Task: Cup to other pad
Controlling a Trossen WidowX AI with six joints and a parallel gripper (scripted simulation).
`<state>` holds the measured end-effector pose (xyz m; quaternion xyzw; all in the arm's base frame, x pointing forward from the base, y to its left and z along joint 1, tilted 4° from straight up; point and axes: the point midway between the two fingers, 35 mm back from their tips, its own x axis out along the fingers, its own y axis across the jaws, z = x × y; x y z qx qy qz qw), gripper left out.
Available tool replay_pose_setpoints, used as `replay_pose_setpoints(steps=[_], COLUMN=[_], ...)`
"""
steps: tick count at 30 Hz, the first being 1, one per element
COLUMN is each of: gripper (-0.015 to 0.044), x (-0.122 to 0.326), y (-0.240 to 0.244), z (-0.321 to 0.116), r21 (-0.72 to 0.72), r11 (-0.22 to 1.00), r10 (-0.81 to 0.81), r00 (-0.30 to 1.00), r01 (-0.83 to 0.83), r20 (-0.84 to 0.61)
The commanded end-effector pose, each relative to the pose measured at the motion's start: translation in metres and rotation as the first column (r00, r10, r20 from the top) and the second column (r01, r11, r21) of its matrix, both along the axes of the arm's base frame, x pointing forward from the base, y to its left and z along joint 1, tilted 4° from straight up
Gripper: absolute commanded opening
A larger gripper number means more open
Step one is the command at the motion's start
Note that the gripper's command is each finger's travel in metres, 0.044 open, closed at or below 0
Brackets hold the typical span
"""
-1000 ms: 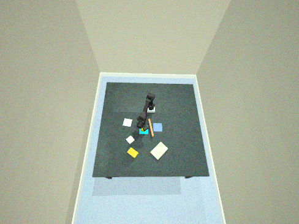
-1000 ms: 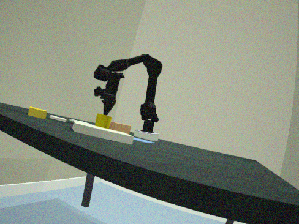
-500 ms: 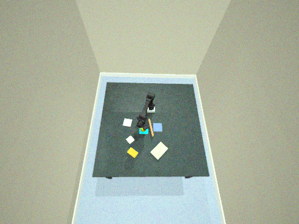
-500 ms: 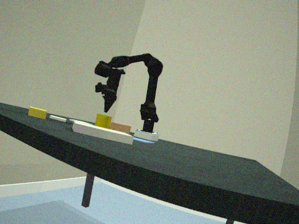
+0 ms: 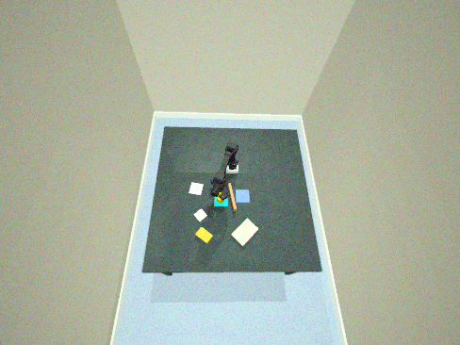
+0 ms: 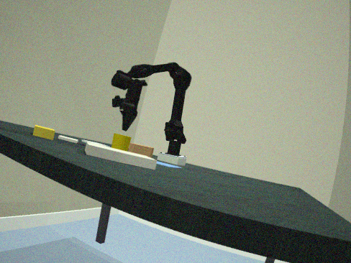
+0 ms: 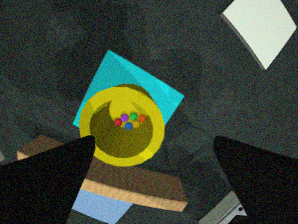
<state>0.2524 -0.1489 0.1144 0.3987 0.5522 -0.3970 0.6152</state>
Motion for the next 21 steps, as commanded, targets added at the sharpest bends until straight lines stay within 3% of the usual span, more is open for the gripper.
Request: replay_pose_setpoints(steps=[1, 16, 21], gripper=[0.0440, 0.0440, 0.0440], x=[0.001, -0.003, -0.002], y=[0.000, 0.000, -0.001], z=[0.010, 0.058, 0.057], r21=[-0.002, 0.000, -0.005], r11=[1.000, 1.000, 1.000], r10=[0.001, 0.003, 0.000], r00=[1.000, 1.000, 1.000], r01=[-0.001, -0.003, 0.000], r20=[0.005, 0.007, 0.007])
